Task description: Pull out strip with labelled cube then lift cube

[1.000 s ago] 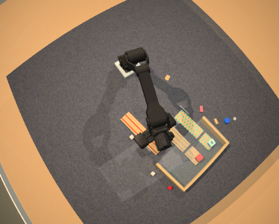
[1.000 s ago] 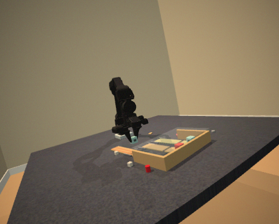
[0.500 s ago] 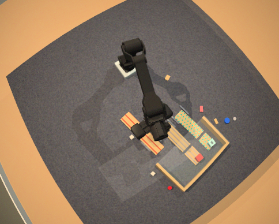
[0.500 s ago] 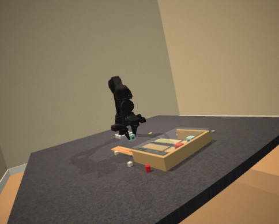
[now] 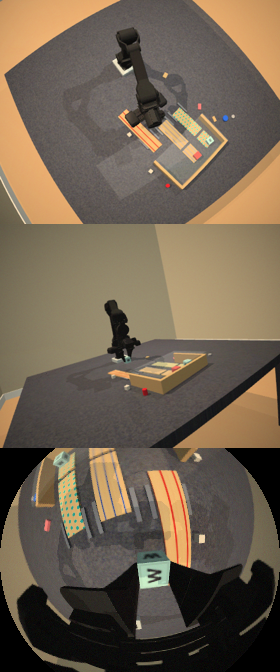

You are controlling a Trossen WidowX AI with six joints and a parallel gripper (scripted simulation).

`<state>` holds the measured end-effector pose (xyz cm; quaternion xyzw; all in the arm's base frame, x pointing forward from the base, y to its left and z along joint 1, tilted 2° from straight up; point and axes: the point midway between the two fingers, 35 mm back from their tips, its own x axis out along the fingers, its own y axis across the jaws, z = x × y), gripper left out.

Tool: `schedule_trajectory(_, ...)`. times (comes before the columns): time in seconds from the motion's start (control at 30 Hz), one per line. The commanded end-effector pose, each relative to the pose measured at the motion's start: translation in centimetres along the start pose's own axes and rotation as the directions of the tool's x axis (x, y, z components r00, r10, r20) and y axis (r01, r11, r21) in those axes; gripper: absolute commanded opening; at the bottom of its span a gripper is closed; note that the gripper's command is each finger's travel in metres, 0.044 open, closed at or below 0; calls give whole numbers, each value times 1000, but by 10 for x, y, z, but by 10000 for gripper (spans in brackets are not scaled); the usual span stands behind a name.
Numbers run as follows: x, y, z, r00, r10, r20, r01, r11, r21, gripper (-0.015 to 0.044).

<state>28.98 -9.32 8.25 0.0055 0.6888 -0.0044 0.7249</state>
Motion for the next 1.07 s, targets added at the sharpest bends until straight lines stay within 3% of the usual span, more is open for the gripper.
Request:
schedule_trajectory(0.0,-12,0,-2,1000,-7,5,7,1000,4,0)
schedule_trajectory(0.2,-36,0,-3,1000,-7,5,7,1000,4,0)
schedule_trajectory(1.03,-36,0,-3,1000,-7,5,7,1000,4,0)
